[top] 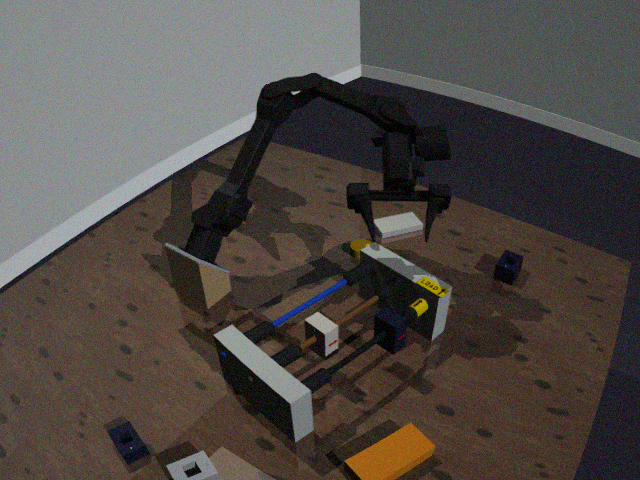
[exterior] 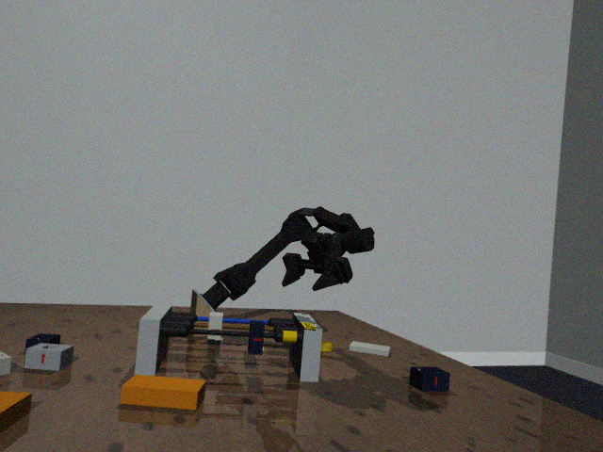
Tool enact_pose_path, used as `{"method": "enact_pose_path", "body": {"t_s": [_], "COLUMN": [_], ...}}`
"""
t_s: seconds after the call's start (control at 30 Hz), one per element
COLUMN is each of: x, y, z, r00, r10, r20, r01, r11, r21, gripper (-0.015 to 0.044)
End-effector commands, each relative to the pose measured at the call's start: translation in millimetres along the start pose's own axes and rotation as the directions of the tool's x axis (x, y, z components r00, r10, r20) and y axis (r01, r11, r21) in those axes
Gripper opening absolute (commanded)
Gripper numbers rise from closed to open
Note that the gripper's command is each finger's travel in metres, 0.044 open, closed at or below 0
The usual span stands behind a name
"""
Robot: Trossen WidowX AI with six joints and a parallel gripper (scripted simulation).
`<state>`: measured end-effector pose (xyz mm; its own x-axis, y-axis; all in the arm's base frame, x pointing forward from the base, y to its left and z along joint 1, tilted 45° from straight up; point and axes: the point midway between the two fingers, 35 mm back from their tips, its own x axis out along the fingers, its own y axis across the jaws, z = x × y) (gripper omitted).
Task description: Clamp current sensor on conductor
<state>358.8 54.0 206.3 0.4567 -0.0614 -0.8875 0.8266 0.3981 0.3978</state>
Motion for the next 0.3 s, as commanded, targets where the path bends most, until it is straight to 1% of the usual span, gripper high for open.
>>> {"method": "enact_pose_path", "body": {"t_s": [0.0,0.1,0.13,0.23,0.27], "x": [-1,2,9,45,12], "y": [1,0,-1,-11,-1], "z": [-1,0,1,10,-1], "r00": [1.000,1.000,0.998,0.963,0.994], "r10": [0.002,-0.003,-0.018,-0.071,-0.014], "r20": [-0.005,-0.017,-0.052,-0.260,-0.109], "r01": [-0.002,0.003,0.020,0.122,0.021], "r11": [1.000,1.000,0.999,0.975,0.998], "r21": [0.001,0.009,0.034,0.185,0.061], "gripper": [0.0440,0.0440,0.0440,0.0440,0.0440]}}
